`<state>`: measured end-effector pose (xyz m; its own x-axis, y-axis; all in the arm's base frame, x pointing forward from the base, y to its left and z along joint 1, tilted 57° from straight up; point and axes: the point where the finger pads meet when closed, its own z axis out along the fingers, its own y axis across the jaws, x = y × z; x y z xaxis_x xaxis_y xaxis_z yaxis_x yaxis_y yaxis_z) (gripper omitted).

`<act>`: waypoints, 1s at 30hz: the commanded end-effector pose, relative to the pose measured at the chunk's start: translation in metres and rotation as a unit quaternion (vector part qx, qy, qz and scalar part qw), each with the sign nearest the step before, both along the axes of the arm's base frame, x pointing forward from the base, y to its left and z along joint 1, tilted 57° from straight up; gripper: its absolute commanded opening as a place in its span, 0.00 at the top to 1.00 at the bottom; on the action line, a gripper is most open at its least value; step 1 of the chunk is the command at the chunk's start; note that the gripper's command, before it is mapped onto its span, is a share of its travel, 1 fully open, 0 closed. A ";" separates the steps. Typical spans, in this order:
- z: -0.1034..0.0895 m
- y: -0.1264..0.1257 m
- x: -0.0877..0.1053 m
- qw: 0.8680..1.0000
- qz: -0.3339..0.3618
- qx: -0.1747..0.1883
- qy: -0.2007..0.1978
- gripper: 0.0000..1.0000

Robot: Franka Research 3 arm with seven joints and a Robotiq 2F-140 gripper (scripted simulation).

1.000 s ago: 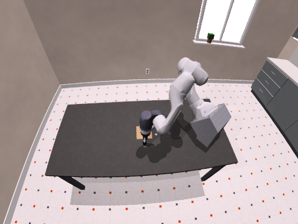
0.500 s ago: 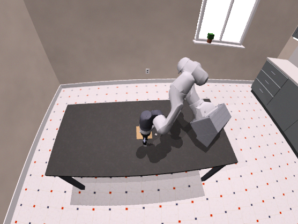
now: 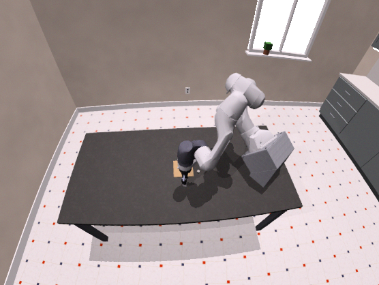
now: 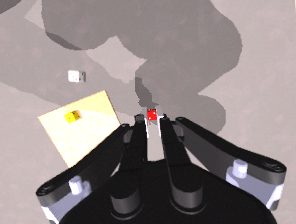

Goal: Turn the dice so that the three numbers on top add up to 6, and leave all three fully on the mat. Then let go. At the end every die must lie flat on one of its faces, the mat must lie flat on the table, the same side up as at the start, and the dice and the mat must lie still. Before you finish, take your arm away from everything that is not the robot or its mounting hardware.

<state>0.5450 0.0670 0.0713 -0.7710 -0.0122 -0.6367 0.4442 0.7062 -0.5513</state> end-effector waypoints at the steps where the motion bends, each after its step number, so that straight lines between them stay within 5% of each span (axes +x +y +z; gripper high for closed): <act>1: -0.001 0.001 0.001 1.000 0.002 0.001 0.001 0.93; 14: 0.003 0.005 -0.002 1.000 0.002 0.001 0.001 0.93; 30: 0.050 0.066 -0.042 1.000 0.002 0.001 0.001 0.93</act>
<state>0.5160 0.1338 0.1179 -0.7662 -0.0438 -0.6412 0.4170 0.7252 -0.5479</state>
